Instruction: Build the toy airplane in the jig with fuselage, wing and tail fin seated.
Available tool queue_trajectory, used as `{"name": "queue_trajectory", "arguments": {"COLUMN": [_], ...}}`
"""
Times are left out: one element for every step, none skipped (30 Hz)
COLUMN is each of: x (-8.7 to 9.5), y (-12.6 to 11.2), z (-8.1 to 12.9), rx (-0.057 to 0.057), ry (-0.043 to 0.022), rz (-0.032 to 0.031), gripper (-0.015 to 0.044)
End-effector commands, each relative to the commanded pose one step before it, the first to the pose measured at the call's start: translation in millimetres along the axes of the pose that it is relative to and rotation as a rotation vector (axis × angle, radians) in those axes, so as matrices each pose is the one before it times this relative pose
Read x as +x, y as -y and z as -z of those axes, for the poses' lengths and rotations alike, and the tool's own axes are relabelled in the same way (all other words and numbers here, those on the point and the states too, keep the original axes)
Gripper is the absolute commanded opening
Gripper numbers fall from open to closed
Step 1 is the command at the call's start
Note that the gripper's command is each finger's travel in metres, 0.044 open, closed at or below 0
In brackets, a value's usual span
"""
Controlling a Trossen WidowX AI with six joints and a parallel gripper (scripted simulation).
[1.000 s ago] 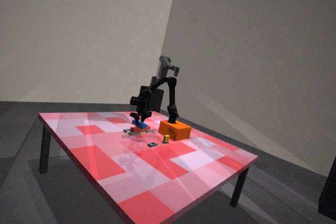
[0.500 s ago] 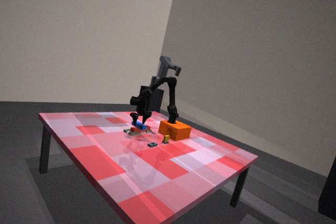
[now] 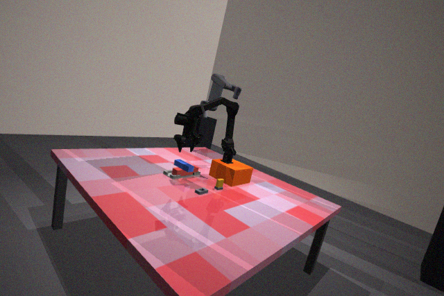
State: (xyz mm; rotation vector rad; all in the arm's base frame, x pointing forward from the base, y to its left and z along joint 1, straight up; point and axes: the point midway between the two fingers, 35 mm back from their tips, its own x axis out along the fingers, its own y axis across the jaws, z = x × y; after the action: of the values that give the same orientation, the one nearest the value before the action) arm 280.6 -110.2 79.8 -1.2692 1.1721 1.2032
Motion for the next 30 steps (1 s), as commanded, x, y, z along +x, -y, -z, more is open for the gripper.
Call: {"name": "queue_trajectory", "arguments": {"x": [-4.54,0.03,0.08,0.14,0.17,0.17,0.17,0.17,0.17,0.17,0.17,0.16,0.16,0.16,0.17,0.17,0.17,0.17,0.17,0.14,0.08,0.03,0.0,0.0,0.0,0.0,0.0,0.0,0.0,0.0], "y": [-0.25,0.01,0.03,0.05,0.06,0.06,0.06,0.06,0.06,0.05,0.05,0.04,0.04,0.03,0.03,0.02,0.02,0.01,0.01,0.0,0.0,0.0,0.0,0.0,0.0,0.0,0.0,0.0,0.0,0.0], "z": [-0.06,0.0,0.0,0.0,0.0,-0.01,-0.01,-0.02,-0.03,-0.03,-0.04,-0.05,-0.05,-0.05,-0.06,-0.06,-0.06,-0.06,-0.06,-0.05,-0.03,-0.01,0.0,0.0,0.0,0.0,0.0,0.0,0.0,0.0], "rx": [0.0009,0.0156,0.0468,0.078,0.0966,0.0967,0.0967,0.0967,0.0967,0.0967,0.0967,0.0966,0.0967,0.0967,0.0967,0.0967,0.0967,0.0967,0.0966,0.078,0.0468,0.0156,0.0,0.0,0.0,0.0,0.0,0.0,0.0,0.0], "ry": [0.00294,0.0,-0.00001,-0.00001,-0.00001,-0.00001,-0.00001,0.0,0.0,0.0,0.0,0.00003,0.00003,0.00003,0.00003,0.00003,0.00003,0.00003,0.00003,0.00002,0.00001,0.0,0.0,0.0,0.0,0.0,0.0,0.0,0.0,0.0], "rz": [-0.01856,0.0,0.00001,0.00001,0.00002,0.00002,0.00002,0.00002,0.00002,0.00002,0.00002,0.00003,0.00003,0.00002,0.00002,0.00002,0.00001,0.00001,0.0,0.0,0.0,0.0,0.0,0.0,0.0,0.0,0.0,0.0,0.0,0.0], "gripper": [0.044,0.044,0.044,0.044,0.044,0.044,0.044,0.044,0.044,0.044,0.044,0.044,0.044,0.044,0.044,0.044,0.044,0.044,0.044,0.044,0.044,0.044,0.044,0.044,0.044,0.044,0.044,0.044,0.044,0.044]}}
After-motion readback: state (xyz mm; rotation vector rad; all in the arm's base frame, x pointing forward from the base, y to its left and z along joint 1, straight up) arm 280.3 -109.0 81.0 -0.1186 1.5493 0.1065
